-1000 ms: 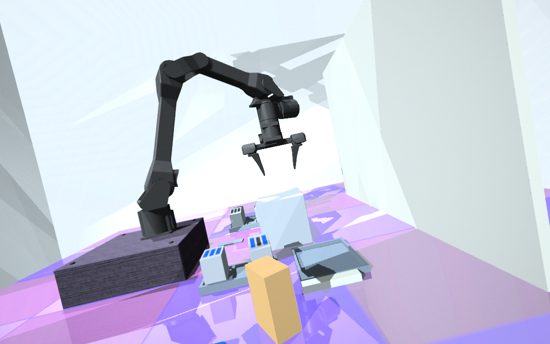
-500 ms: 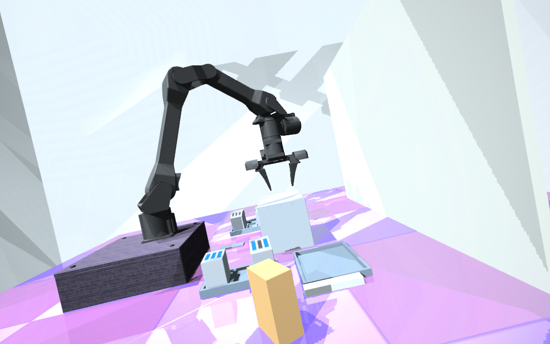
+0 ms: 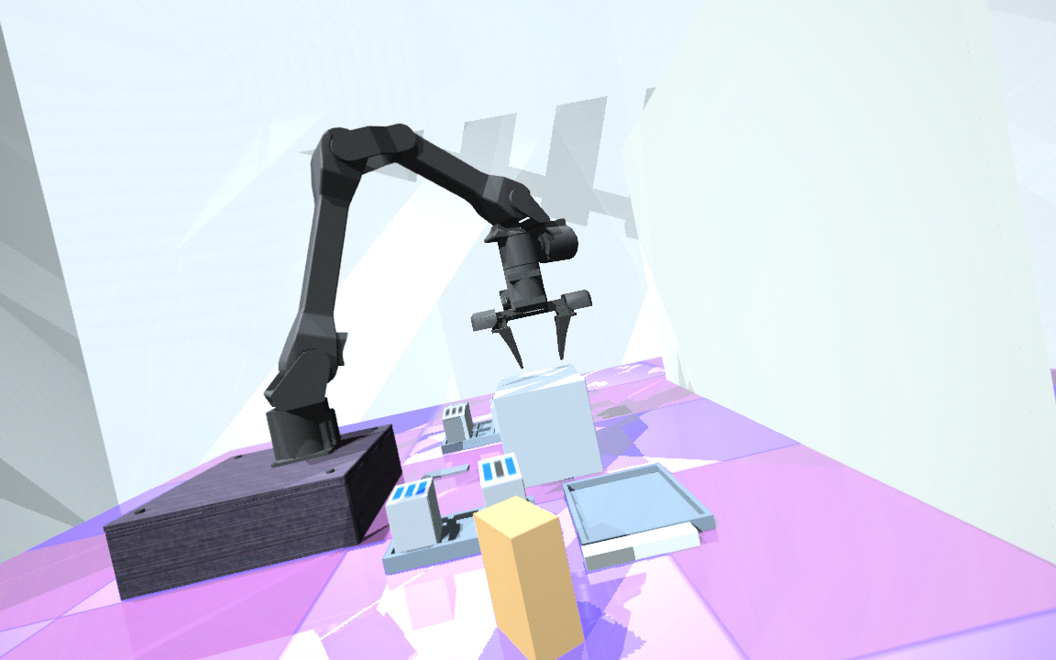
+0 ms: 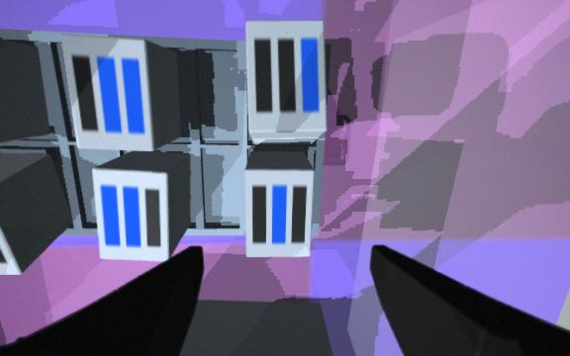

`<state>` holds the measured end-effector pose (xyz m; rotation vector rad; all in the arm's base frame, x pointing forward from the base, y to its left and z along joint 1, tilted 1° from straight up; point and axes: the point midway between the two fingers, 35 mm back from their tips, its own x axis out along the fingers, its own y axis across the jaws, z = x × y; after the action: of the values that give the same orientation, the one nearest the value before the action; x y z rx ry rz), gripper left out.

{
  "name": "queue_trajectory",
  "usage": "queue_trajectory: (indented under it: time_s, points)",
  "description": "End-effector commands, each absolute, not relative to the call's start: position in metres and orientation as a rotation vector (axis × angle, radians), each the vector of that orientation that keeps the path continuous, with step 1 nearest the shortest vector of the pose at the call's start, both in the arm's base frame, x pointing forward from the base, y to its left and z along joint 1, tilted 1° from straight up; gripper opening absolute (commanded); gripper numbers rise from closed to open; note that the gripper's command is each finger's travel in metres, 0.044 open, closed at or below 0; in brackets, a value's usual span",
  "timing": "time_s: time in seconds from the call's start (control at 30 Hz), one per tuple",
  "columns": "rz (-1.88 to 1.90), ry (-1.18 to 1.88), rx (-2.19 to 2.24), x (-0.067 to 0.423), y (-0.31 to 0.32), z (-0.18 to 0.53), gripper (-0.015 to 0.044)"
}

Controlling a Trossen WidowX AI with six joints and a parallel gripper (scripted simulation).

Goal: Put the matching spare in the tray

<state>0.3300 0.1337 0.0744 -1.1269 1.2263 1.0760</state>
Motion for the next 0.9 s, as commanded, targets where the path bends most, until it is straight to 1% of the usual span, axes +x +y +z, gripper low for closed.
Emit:
queue_trajectory:
  time_s: [0.0,0.87]
  points:
    - [1.076,1.237,-1.124,0.329,0.133,0.067,0.03]
    - [1.076,1.237,-1.124,0.332,0.133,0.024,0.03]
